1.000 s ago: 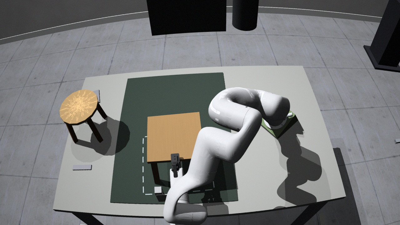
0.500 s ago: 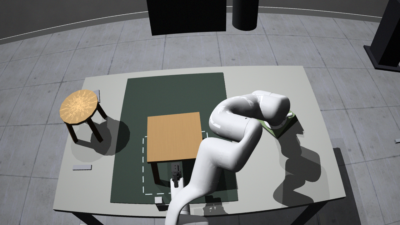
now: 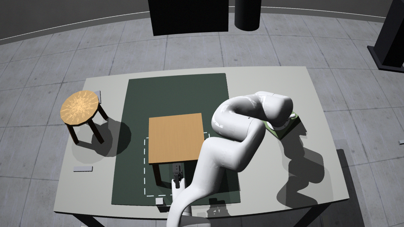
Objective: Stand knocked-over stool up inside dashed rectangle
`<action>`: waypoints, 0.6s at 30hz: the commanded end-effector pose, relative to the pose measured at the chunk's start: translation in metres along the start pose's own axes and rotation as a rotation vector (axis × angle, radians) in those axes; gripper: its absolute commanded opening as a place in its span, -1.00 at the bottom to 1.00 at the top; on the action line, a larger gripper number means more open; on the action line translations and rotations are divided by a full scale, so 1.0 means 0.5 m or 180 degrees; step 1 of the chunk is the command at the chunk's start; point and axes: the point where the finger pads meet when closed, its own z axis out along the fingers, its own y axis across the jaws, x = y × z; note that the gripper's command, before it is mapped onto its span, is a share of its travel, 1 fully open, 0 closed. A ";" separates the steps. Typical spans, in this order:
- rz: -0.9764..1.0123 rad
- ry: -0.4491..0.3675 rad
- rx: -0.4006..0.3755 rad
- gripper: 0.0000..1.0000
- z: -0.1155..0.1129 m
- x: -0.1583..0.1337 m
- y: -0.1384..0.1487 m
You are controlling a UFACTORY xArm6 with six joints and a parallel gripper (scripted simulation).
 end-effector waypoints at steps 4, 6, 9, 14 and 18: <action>0.0010 -0.0002 0.0013 -0.10 -0.002 0.001 0.057; 0.0010 -0.0002 0.0013 -0.10 -0.002 0.001 0.078; 0.0010 -0.0002 0.0013 -0.10 -0.002 0.001 0.106; 0.0010 -0.0002 0.0013 -0.10 -0.002 0.000 0.126; 0.0010 -0.0002 0.0013 -0.10 -0.002 0.000 0.138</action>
